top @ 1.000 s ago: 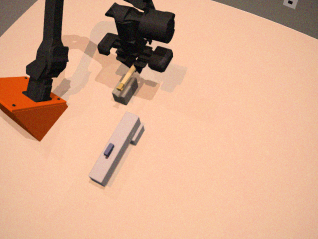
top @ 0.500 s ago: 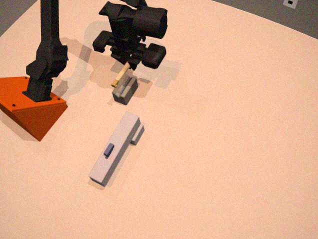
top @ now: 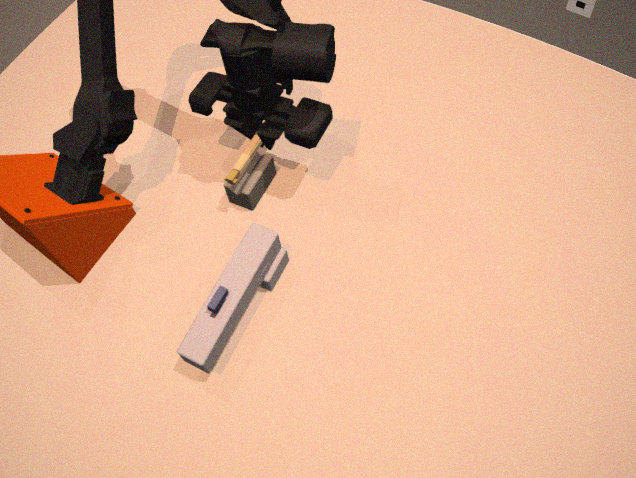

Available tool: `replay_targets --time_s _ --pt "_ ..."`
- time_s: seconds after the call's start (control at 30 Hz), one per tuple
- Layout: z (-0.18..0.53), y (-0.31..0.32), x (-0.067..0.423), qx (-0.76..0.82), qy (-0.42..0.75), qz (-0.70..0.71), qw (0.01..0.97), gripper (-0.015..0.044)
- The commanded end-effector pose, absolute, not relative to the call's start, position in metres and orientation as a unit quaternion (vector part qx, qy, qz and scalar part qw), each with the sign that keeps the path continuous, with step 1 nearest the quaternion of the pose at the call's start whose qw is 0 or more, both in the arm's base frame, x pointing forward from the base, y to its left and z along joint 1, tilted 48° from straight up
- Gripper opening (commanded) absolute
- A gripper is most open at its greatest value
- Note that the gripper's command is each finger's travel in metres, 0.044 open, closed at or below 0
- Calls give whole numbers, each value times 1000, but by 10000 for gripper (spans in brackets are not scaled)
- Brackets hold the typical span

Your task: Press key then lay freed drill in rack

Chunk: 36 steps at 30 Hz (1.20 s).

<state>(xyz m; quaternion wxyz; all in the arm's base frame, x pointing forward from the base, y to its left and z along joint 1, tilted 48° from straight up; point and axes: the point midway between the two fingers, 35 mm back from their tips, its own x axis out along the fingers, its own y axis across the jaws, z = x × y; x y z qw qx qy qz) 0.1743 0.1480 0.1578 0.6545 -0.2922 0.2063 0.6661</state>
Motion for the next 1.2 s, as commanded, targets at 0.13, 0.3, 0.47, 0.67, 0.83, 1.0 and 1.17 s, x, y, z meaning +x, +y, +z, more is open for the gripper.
replay_targets --time_s 0.13,0.3,0.47,0.67,0.83,1.0,1.17 --pt "151 155 175 -293 209 665 655 0" --pt "147 160 175 -293 209 665 655 0" --pt "143 164 175 -292 209 665 655 0" --pt "138 169 175 -292 209 665 655 0" --pt "135 170 175 -292 209 665 655 0" --pt "135 170 175 -292 209 665 655 0" --pt "134 170 175 -292 209 665 655 0"
